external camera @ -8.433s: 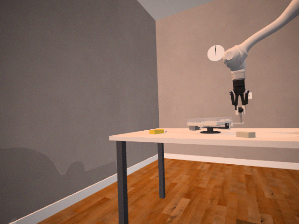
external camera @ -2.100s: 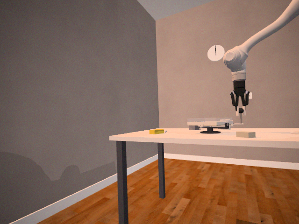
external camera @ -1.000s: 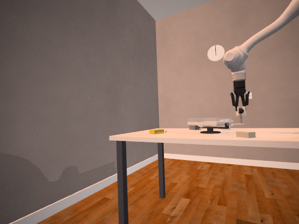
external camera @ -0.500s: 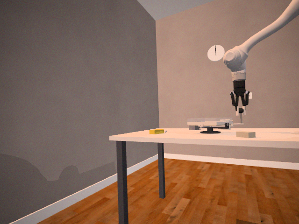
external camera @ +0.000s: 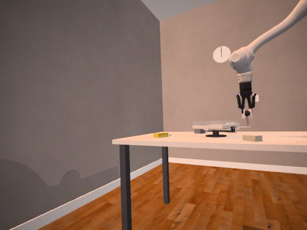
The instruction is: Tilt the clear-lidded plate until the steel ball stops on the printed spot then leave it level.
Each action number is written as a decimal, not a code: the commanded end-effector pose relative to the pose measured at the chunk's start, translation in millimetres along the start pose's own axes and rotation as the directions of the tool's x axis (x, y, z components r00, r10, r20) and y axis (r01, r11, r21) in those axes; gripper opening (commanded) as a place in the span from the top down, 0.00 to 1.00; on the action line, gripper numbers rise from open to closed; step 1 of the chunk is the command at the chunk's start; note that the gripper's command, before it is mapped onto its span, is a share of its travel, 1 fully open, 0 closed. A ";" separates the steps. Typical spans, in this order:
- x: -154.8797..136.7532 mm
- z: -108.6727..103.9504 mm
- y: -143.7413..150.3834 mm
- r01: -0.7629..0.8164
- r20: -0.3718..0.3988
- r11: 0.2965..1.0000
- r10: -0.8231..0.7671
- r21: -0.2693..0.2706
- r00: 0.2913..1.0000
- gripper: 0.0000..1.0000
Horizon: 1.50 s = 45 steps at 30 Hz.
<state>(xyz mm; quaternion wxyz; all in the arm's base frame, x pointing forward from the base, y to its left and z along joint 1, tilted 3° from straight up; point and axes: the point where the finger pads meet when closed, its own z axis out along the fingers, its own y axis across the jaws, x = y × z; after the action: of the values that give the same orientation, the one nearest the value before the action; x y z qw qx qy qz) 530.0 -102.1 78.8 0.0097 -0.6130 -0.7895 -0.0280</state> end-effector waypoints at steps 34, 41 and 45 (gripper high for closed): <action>0.2 3.1 -1.5 0.000 0.000 1.000 0.000 0.000 1.000 1.00; 0.2 3.4 -1.6 0.000 0.000 1.000 0.000 0.000 1.000 1.00; 0.2 3.5 -1.7 0.000 0.000 1.000 0.000 0.000 1.000 1.00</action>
<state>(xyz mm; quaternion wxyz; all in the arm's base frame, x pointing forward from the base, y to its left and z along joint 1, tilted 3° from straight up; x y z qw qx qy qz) 528.8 -102.1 75.4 0.0096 -0.6131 -0.7895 -0.0281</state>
